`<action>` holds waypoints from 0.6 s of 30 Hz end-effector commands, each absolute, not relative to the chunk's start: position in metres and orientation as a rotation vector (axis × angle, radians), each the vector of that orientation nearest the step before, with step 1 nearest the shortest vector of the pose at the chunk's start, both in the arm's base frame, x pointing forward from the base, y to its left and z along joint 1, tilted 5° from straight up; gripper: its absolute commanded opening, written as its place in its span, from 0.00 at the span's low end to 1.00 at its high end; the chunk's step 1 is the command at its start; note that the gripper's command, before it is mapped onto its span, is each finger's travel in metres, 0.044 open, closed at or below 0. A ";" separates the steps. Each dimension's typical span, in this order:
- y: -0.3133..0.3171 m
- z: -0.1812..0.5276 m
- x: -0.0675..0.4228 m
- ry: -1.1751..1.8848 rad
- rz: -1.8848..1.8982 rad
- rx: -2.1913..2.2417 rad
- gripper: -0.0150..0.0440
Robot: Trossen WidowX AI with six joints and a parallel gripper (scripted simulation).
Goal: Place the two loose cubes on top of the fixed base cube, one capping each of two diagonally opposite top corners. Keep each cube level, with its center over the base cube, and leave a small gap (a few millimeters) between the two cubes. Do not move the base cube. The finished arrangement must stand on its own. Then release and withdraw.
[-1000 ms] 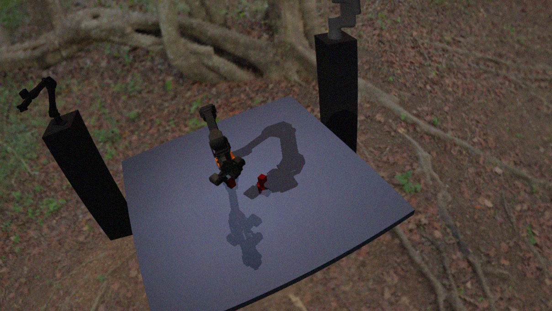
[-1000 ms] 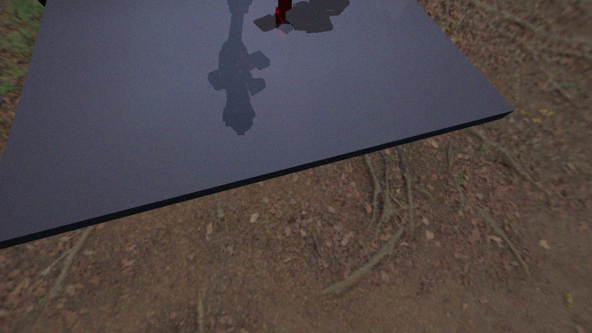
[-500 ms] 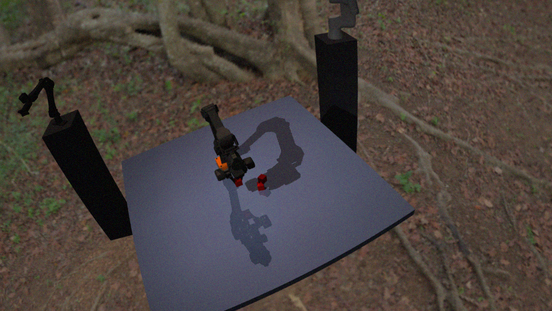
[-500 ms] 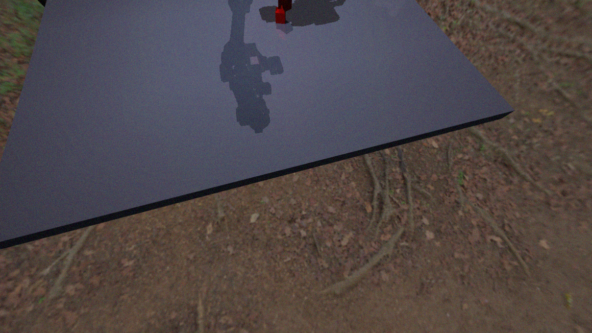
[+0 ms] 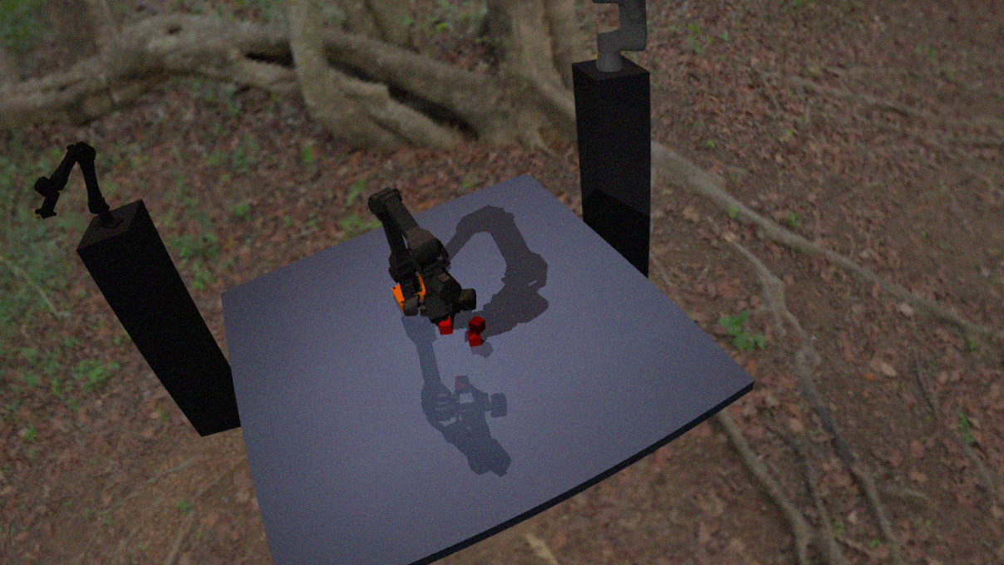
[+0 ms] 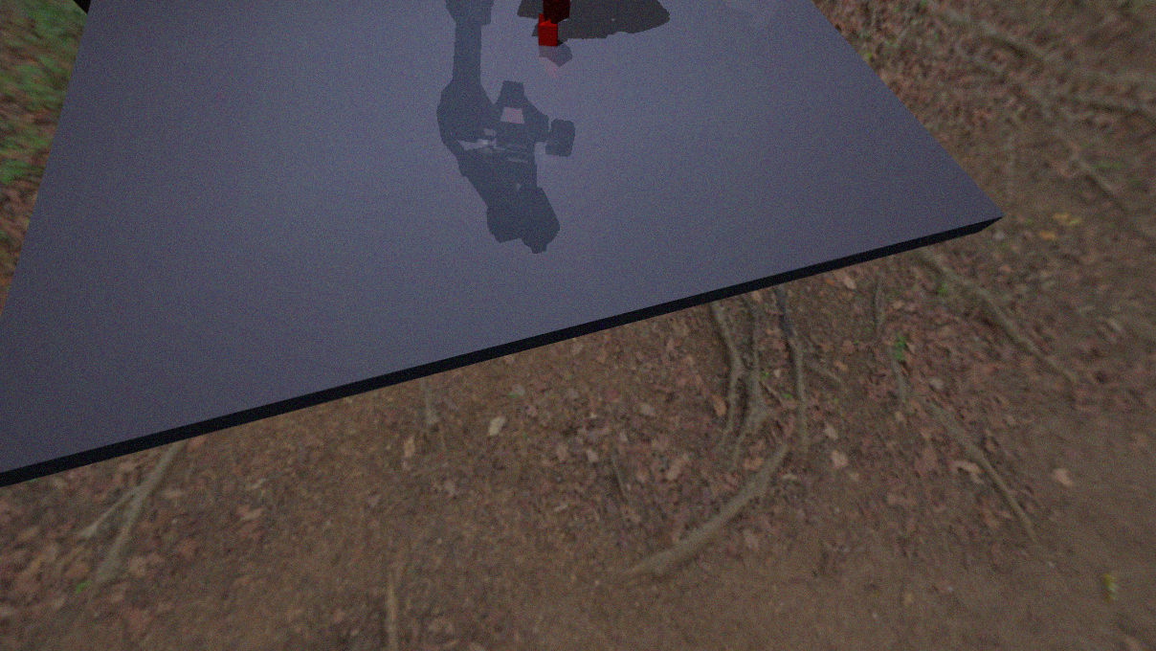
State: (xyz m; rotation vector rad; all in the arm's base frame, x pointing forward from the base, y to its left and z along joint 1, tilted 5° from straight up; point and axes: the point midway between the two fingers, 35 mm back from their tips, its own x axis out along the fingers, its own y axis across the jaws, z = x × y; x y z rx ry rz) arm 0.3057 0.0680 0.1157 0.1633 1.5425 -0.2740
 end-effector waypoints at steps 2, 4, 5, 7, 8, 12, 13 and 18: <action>0.080 0.114 0.303 1.529 -0.367 0.264 0.43; 0.085 0.113 0.302 1.520 -0.409 0.307 0.43; 0.087 0.113 0.302 1.516 -0.430 0.329 0.43; 0.092 0.112 0.301 1.507 -0.472 0.372 0.43; 0.094 0.111 0.300 1.502 -0.492 0.393 0.43; 0.103 0.110 0.297 1.479 -0.576 0.478 0.43; 0.106 0.110 0.297 1.473 -0.597 0.500 0.43; 0.117 0.108 0.293 1.439 -0.700 0.606 0.43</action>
